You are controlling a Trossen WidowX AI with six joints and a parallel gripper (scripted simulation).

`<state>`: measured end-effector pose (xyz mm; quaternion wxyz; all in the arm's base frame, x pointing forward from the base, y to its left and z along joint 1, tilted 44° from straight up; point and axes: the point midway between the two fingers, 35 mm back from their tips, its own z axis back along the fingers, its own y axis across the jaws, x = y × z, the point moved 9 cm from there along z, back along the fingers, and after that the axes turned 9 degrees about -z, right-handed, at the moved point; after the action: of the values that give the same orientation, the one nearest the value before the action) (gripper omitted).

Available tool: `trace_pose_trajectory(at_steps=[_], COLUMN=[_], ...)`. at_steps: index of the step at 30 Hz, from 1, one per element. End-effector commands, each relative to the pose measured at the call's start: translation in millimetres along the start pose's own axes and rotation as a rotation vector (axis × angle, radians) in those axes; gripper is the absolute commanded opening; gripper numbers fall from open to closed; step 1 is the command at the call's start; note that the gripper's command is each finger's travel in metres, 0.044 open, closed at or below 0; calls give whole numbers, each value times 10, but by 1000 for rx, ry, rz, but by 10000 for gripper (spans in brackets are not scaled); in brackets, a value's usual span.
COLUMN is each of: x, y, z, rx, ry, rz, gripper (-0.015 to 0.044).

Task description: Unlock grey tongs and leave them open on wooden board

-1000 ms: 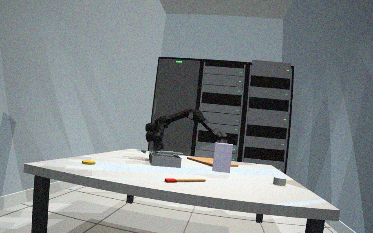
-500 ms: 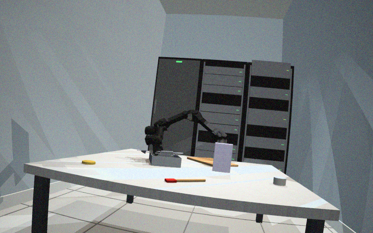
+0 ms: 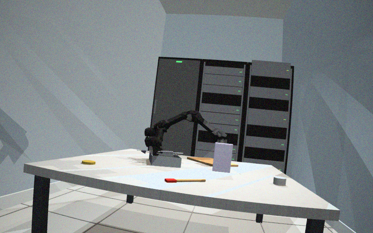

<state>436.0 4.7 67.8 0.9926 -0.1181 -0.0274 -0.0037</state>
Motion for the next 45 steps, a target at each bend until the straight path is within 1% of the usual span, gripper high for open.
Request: trace_pose_trajectory(at_steps=[1,13,18,20,21,25,27,42,45], x=[1,1,1,1,0,-45,-65,-65,-70], y=[7,7,7,52,94,329,388,388,406], z=[7,7,7,83,154,570,677,677,667], rx=[0,0,0,1,1,2,3,3,-26], ry=[-1,-1,-1,-1,-1,-1,-1,-1,-1], rz=[1,1,1,2,3,8,9,9,22], gripper=[128,48,-83,-135,-150,-150,-150,-150,-150])
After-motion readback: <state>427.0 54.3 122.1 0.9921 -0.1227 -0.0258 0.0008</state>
